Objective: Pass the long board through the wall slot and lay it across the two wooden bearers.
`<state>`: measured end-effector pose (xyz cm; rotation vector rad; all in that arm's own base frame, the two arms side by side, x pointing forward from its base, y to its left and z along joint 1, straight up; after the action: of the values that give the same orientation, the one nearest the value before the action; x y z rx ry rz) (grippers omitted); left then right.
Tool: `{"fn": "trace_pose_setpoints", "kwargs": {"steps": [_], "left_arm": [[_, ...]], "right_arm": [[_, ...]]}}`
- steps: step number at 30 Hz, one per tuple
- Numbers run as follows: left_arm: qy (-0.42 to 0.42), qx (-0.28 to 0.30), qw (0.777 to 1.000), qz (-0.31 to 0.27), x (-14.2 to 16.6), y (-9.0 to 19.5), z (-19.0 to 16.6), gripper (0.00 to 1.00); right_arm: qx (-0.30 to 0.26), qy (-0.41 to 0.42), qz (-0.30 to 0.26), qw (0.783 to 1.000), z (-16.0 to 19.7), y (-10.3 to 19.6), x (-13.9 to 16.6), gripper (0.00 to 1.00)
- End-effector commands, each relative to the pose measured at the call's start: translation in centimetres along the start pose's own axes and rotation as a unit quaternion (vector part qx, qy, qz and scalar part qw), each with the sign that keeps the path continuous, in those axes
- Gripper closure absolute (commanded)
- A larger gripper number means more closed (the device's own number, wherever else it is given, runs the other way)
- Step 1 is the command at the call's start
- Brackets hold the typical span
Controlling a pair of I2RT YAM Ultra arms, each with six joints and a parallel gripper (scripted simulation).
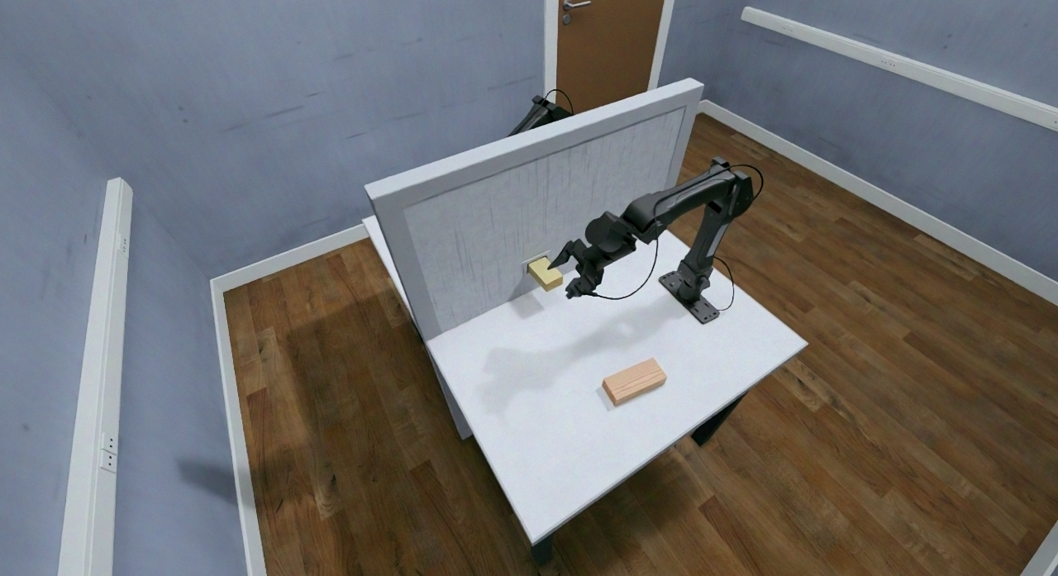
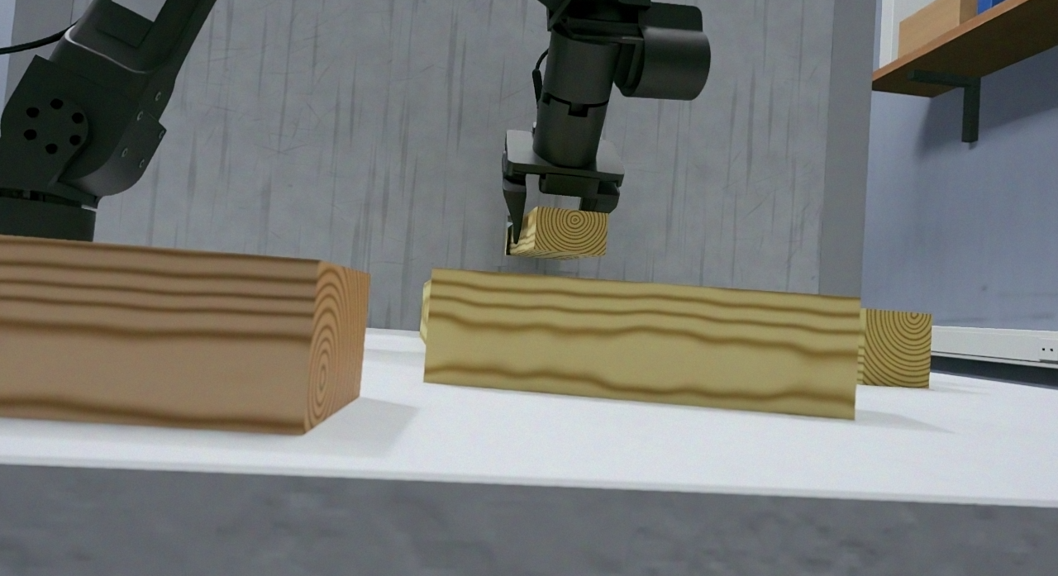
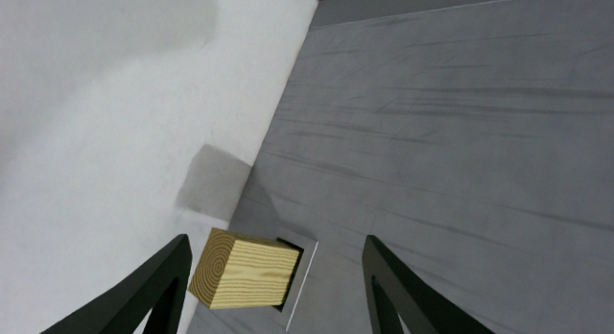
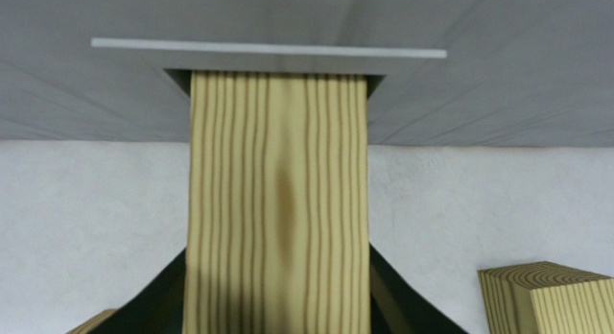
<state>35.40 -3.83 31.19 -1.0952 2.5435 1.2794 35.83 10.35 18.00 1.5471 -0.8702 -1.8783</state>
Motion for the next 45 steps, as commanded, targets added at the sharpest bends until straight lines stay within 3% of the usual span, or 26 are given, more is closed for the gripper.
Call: {"fn": "trace_pose_setpoints", "kwargs": {"steps": [1, 2, 4, 5, 7, 8, 10, 12, 13, 15, 16, 17, 18, 19, 22, 23, 27, 29, 30, 34, 45], "left_arm": [[-0.098, 0.025, 0.991, -0.09, -1.0, 2.1, -0.5, 0.27], [-0.143, 0.03, 0.98, -0.133, -1.4, 3.5, -1.2, 0.27], [-0.189, 0.014, 0.968, -0.165, -2.3, 5.0, -1.7, 0.27], [-0.201, 0.006, 0.966, -0.159, -1.2, 3.3, -0.5, 0.27], [-0.227, 0.011, 0.954, -0.198, -1.5, 5.0, -1.1, 0.27], [-0.265, 0.008, 0.935, -0.237, -1.7, 6.4, -1.7, 0.27], [-0.265, 0.008, 0.935, -0.237, -1.7, 6.4, -1.7, 0.27], [-0.308, -0.013, 0.912, -0.272, -1.8, 7.1, -1.5, 0.27], [-0.339, -0.018, 0.888, -0.311, -2.1, 9.2, -2.4, 0.27], [-0.368, -0.047, 0.864, -0.339, -2.7, 12.1, -2.9, 0.27], [-0.383, -0.056, 0.868, -0.311, -1.2, 7.6, -0.8, 0.27], [-0.381, -0.043, 0.856, -0.348, -1.4, 10.0, -1.8, 0.27], [-0.391, -0.05, 0.846, -0.359, -1.3, 10.4, -1.8, 0.27], [-0.415, -0.063, 0.817, -0.397, -1.3, 12.0, -2.3, 0.27], [-0.453, -0.109, 0.767, -0.44, -1.2, 14.3, -2.3, 0.27], [-0.47, -0.127, 0.751, -0.445, -1.0, 13.7, -1.8, 0.27], [-0.469, -0.125, 0.757, -0.436, -0.7, 13.2, -1.4, 0.27], [-0.451, -0.098, 0.792, -0.4, -0.7, 11.4, -1.0, 0.27], [-0.442, -0.077, 0.78, -0.436, -0.3, 13.8, -2.0, 0.27], [-0.441, -0.069, 0.77, -0.456, -0.6, 15.0, -3.0, 0.27], [-0.439, -0.077, 0.78, -0.439, -0.7, 13.9, -2.6, 0.27]], "right_arm": [[0.013, 0.009, -0.014, 1.0, 0.1, 1.1, -0.9, 1.0], [0.013, 0.009, -0.014, 1.0, 0.1, 1.1, -0.9, 1.0], [0.013, 0.009, -0.014, 1.0, 0.1, 1.1, -0.9, 1.0], [0.013, 0.009, -0.014, 1.0, 0.1, 1.1, -0.9, 1.0], [0.013, 0.009, -0.014, 1.0, 0.1, 1.1, -0.9, 1.0], [0.013, 0.009, -0.014, 1.0, 0.1, 1.1, -0.9, 1.0], [0.013, 0.009, -0.014, 1.0, 0.1, 1.1, -0.9, 1.0], [0.013, 0.009, -0.014, 1.0, 0.1, 1.1, -0.9, 1.0], [0.013, 0.009, -0.014, 1.0, 0.1, 1.1, -0.9, 1.0], [0.013, 0.009, -0.014, 1.0, 0.1, 1.1, -0.9, 1.0], [0.013, 0.009, -0.014, 1.0, 0.1, 1.1, -0.9, 1.0], [0.013, 0.009, -0.014, 1.0, 0.1, 1.1, -0.9, 1.0], [0.013, 0.009, -0.014, 1.0, 0.1, 1.1, -0.9, 1.0], [0.013, 0.009, -0.014, 1.0, 0.1, 1.1, -0.9, 1.0], [0.013, 0.009, -0.014, 1.0, 0.1, 1.1, -0.9, 1.0], [0.013, 0.009, -0.014, 1.0, 0.1, 1.1, -0.9, 1.0], [0.013, 0.009, -0.014, 1.0, 0.1, 1.1, -0.9, 1.0], [0.013, 0.009, -0.014, 1.0, 0.1, 1.1, -0.9, 1.0], [0.013, 0.009, -0.014, 1.0, 0.1, 1.1, -0.9, 1.0], [0.013, 0.009, -0.014, 1.0, 0.1, 1.1, -0.9, 1.0], [0.005, 0.007, -0.009, 1.0, 0.0, 1.7, 0.0, 1.0]]}}
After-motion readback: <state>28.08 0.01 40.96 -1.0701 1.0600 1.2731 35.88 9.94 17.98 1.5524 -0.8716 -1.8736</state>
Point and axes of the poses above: on each arm, the point where the finger pads meet when closed, its own y axis back along the fingers, its own z axis across the jaws, x = y × z, the point moved 10 cm from there along y, back along the fingers, and after that the axes turned 11 degrees about -y, right-handed, at the moved point
